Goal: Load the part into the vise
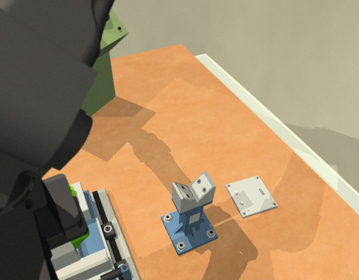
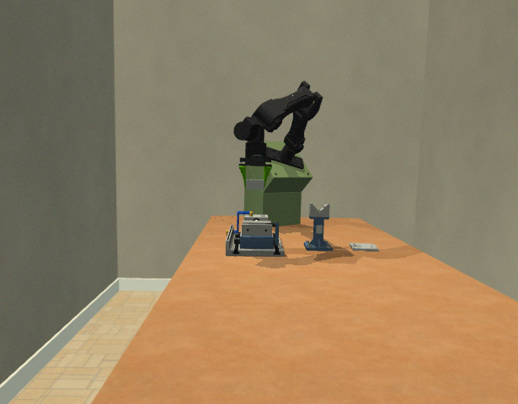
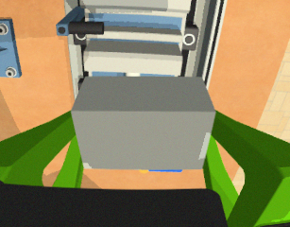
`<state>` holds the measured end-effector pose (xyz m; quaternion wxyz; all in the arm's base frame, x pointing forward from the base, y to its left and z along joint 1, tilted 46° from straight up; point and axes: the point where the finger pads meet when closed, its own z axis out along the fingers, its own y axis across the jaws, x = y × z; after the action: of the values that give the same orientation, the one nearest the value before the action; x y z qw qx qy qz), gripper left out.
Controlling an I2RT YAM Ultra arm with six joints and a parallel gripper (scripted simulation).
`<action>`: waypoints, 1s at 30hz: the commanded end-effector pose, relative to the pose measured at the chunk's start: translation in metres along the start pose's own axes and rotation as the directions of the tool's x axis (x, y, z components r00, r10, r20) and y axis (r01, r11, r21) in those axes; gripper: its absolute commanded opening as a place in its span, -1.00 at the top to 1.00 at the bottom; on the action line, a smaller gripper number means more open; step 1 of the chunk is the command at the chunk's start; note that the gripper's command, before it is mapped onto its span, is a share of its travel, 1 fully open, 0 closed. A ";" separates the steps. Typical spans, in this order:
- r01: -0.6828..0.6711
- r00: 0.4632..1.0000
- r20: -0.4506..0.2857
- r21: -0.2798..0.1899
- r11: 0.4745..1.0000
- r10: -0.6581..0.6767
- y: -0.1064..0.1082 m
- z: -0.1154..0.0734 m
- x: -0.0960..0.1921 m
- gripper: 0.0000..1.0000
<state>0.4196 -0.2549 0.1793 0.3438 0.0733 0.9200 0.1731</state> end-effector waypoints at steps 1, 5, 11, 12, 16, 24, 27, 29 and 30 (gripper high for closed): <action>-0.047 0.998 0.043 0.014 0.999 0.046 -0.010 -0.022 -0.008 1.00; -0.061 0.997 0.040 0.012 0.998 0.061 -0.013 -0.021 -0.007 1.00; -0.061 0.997 0.043 0.013 0.998 0.060 -0.012 -0.022 -0.008 1.00; -0.059 0.997 0.044 0.014 0.998 0.059 -0.013 -0.022 -0.008 1.00; -0.056 0.997 0.046 0.015 0.998 0.056 -0.013 -0.022 -0.008 1.00; -0.056 0.997 0.046 0.015 0.998 0.056 -0.013 -0.022 -0.008 1.00; -0.056 0.997 0.046 0.015 0.998 0.056 -0.013 -0.022 -0.008 1.00; -0.056 0.997 0.046 0.015 0.998 0.056 -0.013 -0.022 -0.008 1.00; -0.056 0.997 0.046 0.015 0.998 0.056 -0.013 -0.022 -0.008 1.00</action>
<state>0.4175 -0.2589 0.1825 0.3436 0.0925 0.9168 0.1813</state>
